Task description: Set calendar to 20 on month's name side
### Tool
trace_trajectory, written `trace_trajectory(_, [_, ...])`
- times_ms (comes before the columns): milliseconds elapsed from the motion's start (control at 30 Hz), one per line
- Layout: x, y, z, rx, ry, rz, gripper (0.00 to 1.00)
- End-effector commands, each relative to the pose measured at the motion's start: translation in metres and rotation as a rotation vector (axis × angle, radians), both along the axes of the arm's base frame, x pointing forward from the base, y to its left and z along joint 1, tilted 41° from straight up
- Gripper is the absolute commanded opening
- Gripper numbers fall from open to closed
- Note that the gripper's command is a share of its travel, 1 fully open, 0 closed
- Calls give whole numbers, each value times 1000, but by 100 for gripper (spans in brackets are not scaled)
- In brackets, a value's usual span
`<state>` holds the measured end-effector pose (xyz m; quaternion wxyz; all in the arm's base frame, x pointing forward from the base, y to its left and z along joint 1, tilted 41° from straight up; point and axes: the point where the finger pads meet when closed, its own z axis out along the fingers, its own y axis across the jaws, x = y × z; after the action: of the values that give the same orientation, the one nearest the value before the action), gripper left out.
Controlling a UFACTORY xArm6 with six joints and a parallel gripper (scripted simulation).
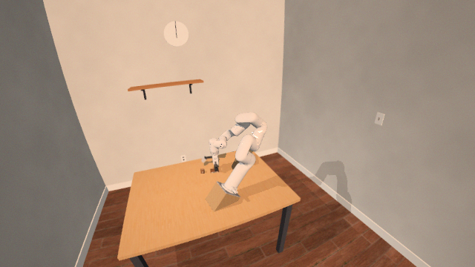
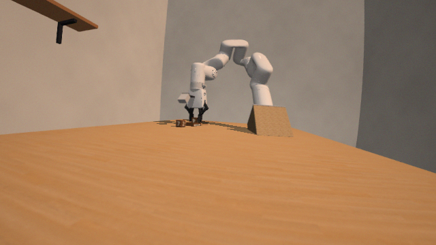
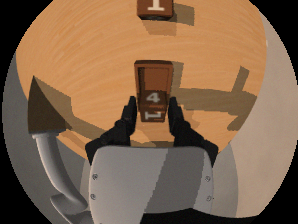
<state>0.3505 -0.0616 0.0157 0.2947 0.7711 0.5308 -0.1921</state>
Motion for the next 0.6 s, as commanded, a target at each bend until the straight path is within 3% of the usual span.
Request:
trace_trajectory(0, [1,2,2,1,-3,1,49])
trace_trajectory(233, [1,9,10,1,-3,1,49])
trace_trajectory(567, [0,42,48,1,-3,1,49])
